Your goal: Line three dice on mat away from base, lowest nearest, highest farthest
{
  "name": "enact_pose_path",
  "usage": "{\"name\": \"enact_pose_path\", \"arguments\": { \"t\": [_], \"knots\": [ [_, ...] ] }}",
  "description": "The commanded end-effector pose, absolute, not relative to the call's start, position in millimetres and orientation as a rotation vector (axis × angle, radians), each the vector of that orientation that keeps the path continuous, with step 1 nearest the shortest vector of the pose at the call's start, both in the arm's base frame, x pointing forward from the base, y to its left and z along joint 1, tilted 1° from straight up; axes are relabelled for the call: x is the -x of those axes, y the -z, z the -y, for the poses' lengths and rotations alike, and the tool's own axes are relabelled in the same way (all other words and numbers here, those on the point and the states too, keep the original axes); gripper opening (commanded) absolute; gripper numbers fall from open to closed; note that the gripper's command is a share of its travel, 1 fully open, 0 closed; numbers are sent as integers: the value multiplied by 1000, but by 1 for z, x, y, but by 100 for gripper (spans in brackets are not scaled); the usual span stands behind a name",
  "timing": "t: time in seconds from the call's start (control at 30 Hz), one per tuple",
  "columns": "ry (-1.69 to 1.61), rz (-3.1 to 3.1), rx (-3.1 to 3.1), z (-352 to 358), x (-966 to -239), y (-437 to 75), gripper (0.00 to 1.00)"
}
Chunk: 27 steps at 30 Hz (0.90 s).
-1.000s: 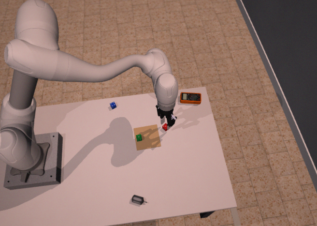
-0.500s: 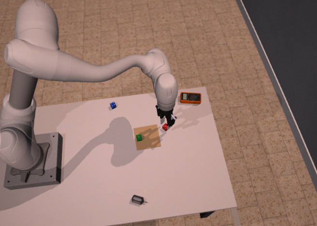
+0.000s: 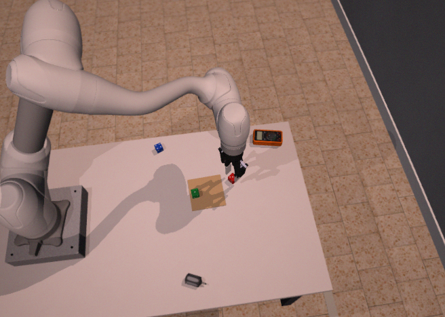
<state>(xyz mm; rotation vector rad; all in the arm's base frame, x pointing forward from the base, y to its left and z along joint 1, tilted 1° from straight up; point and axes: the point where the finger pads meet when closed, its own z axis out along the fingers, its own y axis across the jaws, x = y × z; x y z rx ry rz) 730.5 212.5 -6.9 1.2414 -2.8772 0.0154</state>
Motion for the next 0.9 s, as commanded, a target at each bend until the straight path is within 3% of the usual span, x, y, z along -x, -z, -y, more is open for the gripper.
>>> {"name": "enact_pose_path", "arguments": {
  "t": [0.0,0.87],
  "knots": [
    [-19,2875,-1248,-215,-729,10,35],
    [-19,2873,-1247,-215,-728,18,35]
  ]
}}
